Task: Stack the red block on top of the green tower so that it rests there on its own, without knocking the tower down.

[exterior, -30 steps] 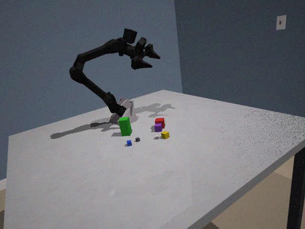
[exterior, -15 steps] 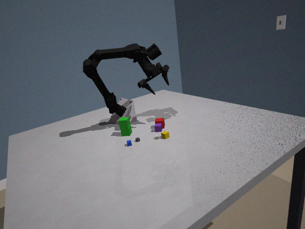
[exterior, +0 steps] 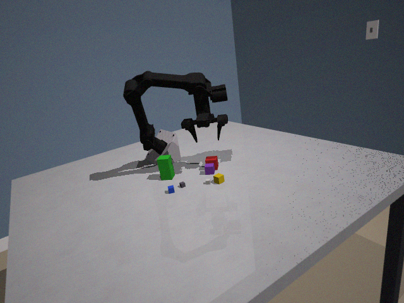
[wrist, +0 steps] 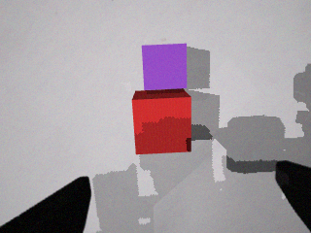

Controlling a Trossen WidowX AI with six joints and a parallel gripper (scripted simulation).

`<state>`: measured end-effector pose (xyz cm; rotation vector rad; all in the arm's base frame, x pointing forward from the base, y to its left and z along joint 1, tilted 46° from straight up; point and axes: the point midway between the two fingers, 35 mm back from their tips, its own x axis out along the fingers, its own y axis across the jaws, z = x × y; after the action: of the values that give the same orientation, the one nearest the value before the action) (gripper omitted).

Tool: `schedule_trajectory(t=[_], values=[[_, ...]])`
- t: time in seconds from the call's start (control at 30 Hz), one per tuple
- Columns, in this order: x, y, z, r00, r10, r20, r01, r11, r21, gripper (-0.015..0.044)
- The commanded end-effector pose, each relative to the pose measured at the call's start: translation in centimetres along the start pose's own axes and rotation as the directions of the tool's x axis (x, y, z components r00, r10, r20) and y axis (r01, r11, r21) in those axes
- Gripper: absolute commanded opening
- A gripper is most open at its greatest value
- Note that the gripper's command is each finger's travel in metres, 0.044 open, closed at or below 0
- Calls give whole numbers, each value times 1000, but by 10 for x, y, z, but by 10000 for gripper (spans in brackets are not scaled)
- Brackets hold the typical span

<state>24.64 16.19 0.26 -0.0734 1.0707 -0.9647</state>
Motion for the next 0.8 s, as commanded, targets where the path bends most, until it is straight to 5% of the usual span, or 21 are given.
schedule_trajectory(t=[0.0,0.43,0.77], values=[[0,2,0,1000,-11,-6,11,1000,24,440],[60,3,1,1000,-12,-4,12,1000,25,440],[66,5,1,1000,-12,-4,12,1000,25,440]])
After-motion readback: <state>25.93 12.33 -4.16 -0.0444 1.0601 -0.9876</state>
